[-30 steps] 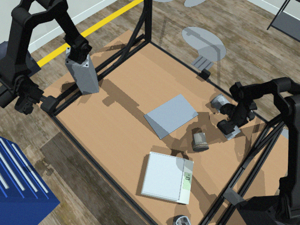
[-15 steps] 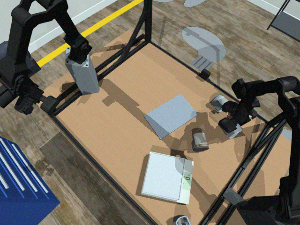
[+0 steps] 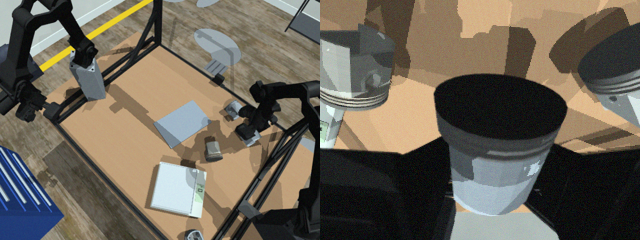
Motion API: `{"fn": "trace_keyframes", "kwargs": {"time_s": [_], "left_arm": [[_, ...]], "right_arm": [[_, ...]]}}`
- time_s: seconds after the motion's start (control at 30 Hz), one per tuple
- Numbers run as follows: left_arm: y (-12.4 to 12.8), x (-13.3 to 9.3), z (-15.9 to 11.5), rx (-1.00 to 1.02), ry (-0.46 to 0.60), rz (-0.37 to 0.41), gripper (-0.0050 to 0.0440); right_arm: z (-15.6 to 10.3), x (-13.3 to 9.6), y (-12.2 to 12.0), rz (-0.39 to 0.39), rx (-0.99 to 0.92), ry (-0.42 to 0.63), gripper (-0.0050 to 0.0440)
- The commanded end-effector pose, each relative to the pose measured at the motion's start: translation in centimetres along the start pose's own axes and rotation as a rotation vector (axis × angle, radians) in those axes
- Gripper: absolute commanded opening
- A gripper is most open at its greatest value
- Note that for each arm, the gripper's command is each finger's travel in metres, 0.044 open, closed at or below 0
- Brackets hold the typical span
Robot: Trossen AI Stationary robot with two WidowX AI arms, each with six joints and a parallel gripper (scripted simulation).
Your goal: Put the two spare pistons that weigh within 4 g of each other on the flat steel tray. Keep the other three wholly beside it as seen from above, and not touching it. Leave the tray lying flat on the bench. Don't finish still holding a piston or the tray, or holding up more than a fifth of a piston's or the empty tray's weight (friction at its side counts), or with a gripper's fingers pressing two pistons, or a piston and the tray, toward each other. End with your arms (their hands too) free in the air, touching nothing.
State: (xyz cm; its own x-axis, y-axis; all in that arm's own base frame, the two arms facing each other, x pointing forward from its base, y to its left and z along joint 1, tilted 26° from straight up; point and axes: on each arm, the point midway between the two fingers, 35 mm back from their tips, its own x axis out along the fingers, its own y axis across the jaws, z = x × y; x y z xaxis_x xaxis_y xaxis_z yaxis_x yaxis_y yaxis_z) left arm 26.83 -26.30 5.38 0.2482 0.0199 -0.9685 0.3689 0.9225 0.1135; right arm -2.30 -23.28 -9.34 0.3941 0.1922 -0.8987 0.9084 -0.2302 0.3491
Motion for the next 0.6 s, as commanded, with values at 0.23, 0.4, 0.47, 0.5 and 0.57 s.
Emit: {"fn": "trace_keyframes", "kwargs": {"time_s": [0.23, 0.4, 0.47, 0.5, 0.57], "left_arm": [[0.1, -1.9, 0.0, -0.005, -0.02, -0.006, 0.0158], [0.1, -2.4, 0.1, -0.007, -0.03, -0.008, 0.0158], [0.1, -2.5, 0.2, -0.009, -0.034, -0.009, 0.0158], [0.1, -2.6, 0.2, -0.009, -0.036, -0.01, 0.0158], [1.0, -2.6, -0.1, -0.059, -0.047, -0.025, 0.0158]], "right_arm": [[0.0, 0.0, 0.0, 0.003, -0.001, 0.001, 0.044], [0.0, 0.0, 0.0, 0.003, -0.001, 0.001, 0.044], [0.0, 0.0, 0.0, 0.003, -0.001, 0.001, 0.044], [0.0, 0.0, 0.0, 0.003, -0.001, 0.001, 0.044], [0.0, 0.0, 0.0, 0.003, -0.001, 0.001, 0.044]]}}
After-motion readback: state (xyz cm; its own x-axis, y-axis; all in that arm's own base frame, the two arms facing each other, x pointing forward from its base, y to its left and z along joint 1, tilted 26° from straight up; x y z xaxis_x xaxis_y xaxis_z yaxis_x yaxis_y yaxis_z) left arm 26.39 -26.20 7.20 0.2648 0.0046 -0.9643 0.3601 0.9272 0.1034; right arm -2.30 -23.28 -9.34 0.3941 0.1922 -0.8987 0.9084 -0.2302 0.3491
